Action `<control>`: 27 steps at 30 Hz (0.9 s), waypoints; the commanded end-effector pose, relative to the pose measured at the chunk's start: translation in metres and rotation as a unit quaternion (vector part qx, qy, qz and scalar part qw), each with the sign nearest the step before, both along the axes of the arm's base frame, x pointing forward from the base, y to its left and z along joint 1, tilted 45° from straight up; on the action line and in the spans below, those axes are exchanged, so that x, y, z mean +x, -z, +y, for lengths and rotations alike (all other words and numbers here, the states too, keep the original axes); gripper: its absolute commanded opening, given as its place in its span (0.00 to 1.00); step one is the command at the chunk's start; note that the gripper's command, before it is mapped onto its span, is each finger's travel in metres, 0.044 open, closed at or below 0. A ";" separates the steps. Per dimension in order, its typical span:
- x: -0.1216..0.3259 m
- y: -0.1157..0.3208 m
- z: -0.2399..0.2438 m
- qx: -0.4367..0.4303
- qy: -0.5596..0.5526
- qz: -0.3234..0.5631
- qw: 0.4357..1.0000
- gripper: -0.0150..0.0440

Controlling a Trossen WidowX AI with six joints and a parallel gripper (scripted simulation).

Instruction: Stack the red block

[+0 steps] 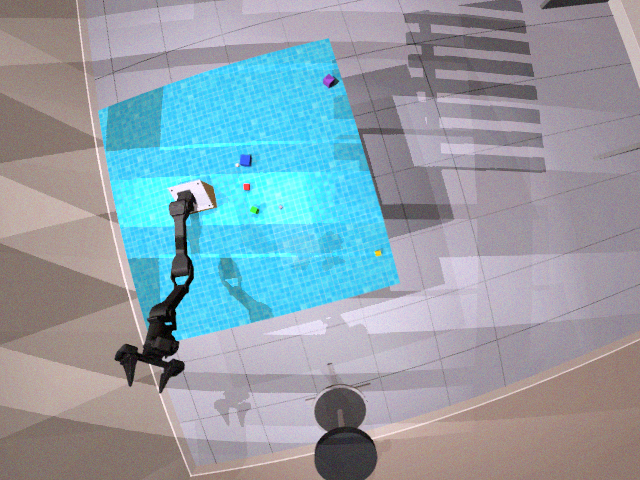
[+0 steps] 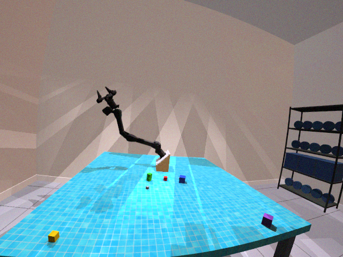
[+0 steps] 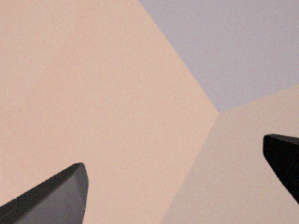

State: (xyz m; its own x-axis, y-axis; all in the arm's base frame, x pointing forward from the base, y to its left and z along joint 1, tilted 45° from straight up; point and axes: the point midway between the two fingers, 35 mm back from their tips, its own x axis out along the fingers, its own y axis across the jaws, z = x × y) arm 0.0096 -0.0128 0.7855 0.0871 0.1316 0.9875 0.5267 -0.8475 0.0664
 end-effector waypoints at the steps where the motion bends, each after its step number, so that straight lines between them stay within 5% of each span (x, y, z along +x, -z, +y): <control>1: 0.000 0.000 0.002 -0.003 0.006 -0.001 1.000 0.98; 13: 0.055 0.048 0.165 -0.219 0.211 0.033 0.952 1.00; 27: 0.178 0.185 0.297 -0.492 0.407 0.066 0.767 1.00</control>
